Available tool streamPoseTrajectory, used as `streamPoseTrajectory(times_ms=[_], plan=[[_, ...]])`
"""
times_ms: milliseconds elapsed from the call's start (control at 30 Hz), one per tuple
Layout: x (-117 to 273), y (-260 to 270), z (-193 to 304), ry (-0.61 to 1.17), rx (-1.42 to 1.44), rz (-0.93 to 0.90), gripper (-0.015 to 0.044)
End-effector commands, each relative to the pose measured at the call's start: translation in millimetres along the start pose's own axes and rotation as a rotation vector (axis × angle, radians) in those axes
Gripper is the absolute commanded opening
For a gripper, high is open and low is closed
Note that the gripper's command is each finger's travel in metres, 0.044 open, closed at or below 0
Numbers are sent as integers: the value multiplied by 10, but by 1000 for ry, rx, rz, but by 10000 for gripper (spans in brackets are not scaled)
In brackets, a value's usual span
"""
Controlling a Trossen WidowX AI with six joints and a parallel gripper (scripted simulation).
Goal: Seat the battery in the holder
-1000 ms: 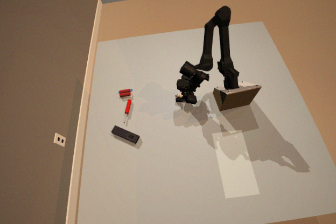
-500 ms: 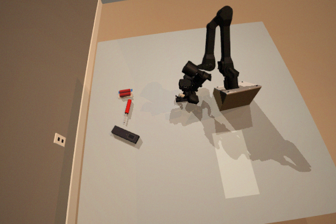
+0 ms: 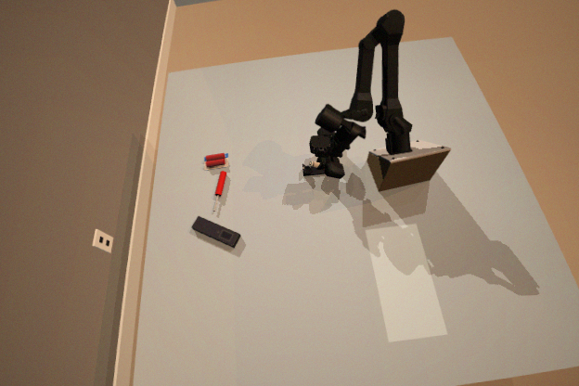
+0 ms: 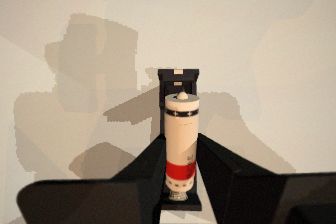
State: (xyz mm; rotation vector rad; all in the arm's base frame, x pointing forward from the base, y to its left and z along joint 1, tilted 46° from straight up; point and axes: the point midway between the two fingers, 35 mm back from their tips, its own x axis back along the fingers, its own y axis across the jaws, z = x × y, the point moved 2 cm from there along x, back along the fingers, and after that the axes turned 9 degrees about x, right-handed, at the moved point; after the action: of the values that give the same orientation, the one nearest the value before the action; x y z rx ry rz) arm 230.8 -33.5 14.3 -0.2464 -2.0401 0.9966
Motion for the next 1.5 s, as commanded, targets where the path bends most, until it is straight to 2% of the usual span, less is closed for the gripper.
streamPoseTrajectory(times_ms=[0, 1467], plan=[[-4, 23, 33, 20, 9, -12, 67], [-155, 56, -92, 239, -27, -95, 67]])
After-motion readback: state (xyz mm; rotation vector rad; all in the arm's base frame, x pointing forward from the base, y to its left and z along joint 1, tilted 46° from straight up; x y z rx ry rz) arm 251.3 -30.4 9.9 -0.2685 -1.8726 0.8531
